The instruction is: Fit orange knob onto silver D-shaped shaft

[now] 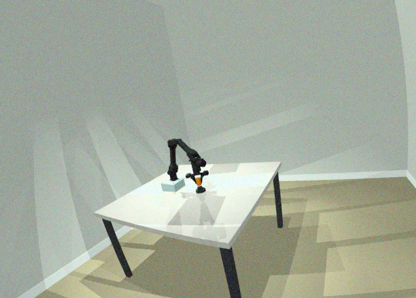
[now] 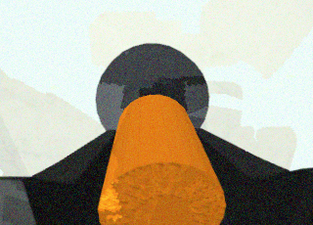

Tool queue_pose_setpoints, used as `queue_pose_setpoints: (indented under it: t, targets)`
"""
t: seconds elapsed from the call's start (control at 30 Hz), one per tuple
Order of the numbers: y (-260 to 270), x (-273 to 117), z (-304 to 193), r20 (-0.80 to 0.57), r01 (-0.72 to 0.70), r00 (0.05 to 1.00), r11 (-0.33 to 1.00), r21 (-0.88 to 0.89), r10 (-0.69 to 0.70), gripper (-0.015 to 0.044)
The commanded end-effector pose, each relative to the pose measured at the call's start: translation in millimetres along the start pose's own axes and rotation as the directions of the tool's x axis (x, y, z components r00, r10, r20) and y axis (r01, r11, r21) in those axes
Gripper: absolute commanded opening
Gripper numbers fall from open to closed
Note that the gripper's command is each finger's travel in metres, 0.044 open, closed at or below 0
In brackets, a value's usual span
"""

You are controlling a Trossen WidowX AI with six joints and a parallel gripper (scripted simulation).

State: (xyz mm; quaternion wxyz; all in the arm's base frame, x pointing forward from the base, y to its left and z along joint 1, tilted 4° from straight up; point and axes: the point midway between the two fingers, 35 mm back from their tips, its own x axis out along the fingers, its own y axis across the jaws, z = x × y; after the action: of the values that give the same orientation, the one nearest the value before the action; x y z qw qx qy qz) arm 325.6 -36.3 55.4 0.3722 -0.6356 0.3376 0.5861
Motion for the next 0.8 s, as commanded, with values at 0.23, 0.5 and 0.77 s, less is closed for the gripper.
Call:
queue_pose_setpoints:
  t: [0.23, 0.5, 0.77]
  targets:
    - [-3.3, -5.4, -1.8, -0.002, 0.006, 1.0, 0.996, -0.09, -0.006, 0.0]
    - [-5.2, -5.6, -3.0, -0.002, 0.006, 1.0, 0.977, -0.212, -0.006, 0.0]
    - [-4.5, -3.0, -2.5, -0.002, 0.006, 1.0, 0.977, -0.212, -0.006, 0.0]
